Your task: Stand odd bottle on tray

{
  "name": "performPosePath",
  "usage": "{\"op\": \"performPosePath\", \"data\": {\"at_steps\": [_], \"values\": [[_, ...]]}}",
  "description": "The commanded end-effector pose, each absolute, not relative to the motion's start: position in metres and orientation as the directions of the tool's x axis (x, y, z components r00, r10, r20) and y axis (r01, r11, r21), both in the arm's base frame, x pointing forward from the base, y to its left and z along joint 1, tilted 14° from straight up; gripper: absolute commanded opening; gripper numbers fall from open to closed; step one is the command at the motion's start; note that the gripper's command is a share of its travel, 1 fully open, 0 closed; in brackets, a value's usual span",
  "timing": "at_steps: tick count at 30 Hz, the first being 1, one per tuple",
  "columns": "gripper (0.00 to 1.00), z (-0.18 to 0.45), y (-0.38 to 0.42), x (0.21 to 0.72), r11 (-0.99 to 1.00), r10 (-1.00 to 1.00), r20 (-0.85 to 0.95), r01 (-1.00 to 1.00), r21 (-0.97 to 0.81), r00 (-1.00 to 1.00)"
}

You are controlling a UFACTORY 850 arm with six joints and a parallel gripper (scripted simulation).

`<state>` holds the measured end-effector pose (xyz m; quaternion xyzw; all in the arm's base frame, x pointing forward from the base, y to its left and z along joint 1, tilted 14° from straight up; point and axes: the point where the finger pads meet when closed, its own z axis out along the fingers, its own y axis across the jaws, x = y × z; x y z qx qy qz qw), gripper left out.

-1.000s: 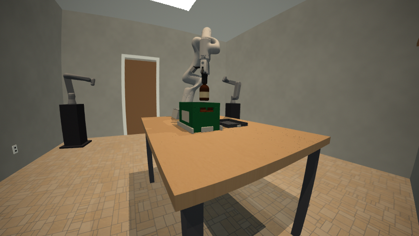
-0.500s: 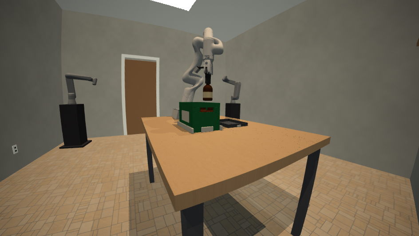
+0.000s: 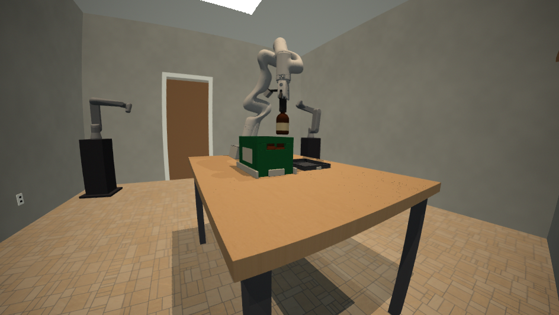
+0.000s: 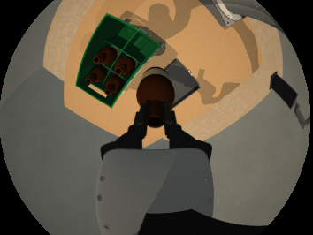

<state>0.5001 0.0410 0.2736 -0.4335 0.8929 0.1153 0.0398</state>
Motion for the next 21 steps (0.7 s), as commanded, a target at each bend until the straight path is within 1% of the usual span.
{"op": "performPosePath", "data": {"at_steps": [1,21], "values": [[0.00,0.276,0.049,0.502,0.598,-0.765,-0.172,-0.783,0.170,-0.621],[0.00,0.287,0.091,0.510,0.598,-0.765,-0.172,-0.783,0.170,-0.621]]}}
